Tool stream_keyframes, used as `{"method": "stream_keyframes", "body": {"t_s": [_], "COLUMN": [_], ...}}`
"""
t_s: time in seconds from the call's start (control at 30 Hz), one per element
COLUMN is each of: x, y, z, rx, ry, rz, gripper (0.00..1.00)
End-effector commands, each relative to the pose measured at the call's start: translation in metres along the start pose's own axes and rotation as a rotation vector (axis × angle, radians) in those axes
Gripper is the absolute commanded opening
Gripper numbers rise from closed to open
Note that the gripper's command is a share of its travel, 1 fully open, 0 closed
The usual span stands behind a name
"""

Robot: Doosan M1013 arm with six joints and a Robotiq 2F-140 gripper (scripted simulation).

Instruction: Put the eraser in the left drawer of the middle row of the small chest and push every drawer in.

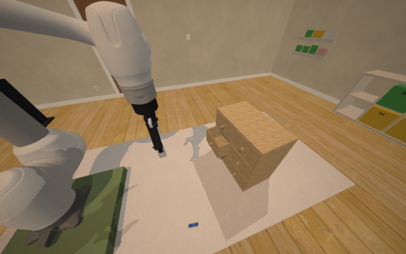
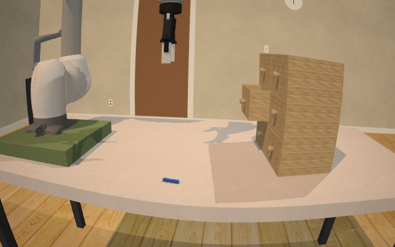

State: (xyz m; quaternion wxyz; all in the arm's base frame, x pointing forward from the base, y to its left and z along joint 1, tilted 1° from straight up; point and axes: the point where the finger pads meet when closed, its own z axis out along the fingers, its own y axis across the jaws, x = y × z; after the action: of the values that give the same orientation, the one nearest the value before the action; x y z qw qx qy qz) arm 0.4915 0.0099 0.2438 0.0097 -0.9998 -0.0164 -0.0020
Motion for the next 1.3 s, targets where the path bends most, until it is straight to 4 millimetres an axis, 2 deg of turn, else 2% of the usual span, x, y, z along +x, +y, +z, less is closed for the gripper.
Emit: {"method": "stream_keyframes", "body": {"t_s": [0.0, 0.53, 0.93, 1.0, 1.27], "x": [-0.001, 0.011, 0.031, 0.031, 0.049], "y": [-0.001, 0.000, 0.000, 0.000, -0.001], "z": [0.001, 0.013, 0.033, 0.033, 0.050], "rx": [-0.003, -0.003, -0.003, -0.003, -0.002], "ry": [0.013, 0.149, 0.394, 0.394, 0.604], "rz": [0.001, 0.000, 0.000, 0.000, -0.001], "gripper": [1.00, 1.00, 1.00, 1.00, 1.00]}}
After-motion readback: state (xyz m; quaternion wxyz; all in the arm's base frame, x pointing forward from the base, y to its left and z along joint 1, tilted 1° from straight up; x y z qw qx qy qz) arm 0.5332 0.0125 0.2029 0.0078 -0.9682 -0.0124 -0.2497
